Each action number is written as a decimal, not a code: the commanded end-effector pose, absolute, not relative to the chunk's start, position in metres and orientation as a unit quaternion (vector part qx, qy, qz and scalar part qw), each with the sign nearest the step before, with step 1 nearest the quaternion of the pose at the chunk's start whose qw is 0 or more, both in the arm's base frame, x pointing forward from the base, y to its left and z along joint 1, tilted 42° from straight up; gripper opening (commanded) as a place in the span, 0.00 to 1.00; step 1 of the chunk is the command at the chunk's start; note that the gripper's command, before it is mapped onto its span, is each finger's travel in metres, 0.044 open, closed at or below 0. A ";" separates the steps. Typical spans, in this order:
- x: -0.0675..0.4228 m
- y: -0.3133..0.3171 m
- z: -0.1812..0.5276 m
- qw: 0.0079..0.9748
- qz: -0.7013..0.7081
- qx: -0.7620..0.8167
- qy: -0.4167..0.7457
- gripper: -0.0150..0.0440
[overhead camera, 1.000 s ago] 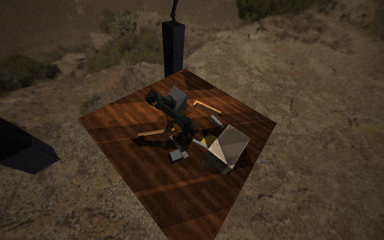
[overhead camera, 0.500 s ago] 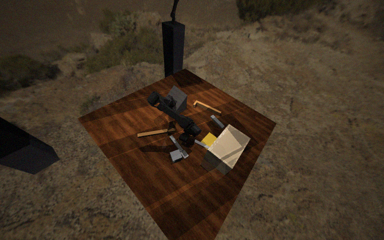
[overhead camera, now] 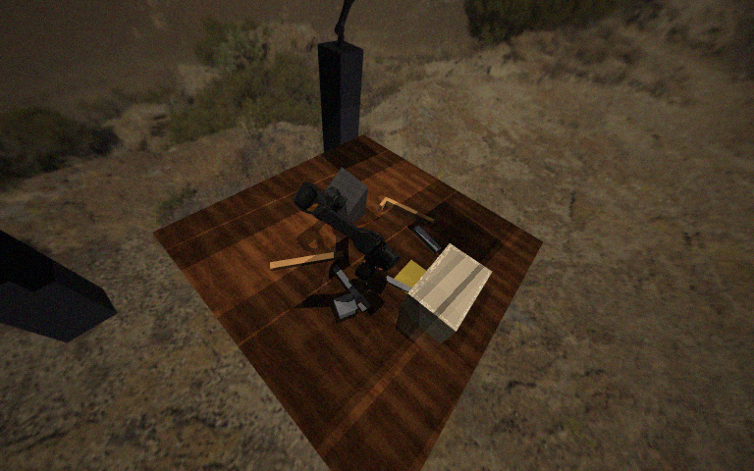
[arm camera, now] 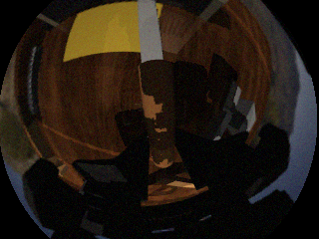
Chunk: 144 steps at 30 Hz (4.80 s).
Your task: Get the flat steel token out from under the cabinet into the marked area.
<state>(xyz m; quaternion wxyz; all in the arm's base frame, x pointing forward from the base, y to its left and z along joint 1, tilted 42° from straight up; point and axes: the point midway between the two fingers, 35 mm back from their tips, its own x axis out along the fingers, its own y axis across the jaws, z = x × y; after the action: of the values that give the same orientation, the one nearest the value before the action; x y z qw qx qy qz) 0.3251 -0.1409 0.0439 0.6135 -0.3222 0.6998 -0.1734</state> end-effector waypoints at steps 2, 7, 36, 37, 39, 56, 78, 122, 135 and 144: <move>0.333 -0.140 0.043 0.615 -0.175 -0.322 0.699 0.25; 0.339 -0.139 0.042 0.615 -0.175 -0.321 0.699 0.25; 0.368 -0.135 0.038 0.615 -0.175 -0.321 0.698 0.25; 0.369 -0.135 0.037 0.615 -0.175 -0.321 0.698 0.25; 0.371 -0.135 0.037 0.615 -0.175 -0.321 0.698 0.25; 0.386 -0.132 0.035 0.616 -0.176 -0.321 0.698 0.25; 0.401 -0.130 0.030 0.616 -0.176 -0.321 0.698 0.25; 0.389 -0.112 0.012 0.616 -0.175 -0.321 0.698 0.25; 0.378 -0.114 0.015 0.616 -0.175 -0.321 0.698 0.25; 0.369 -0.116 0.017 0.616 -0.175 -0.321 0.698 0.25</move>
<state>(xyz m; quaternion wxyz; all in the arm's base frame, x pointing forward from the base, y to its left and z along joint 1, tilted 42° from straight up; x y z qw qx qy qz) 0.3755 -0.1144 0.0166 0.6180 -0.3196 0.6963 -0.1761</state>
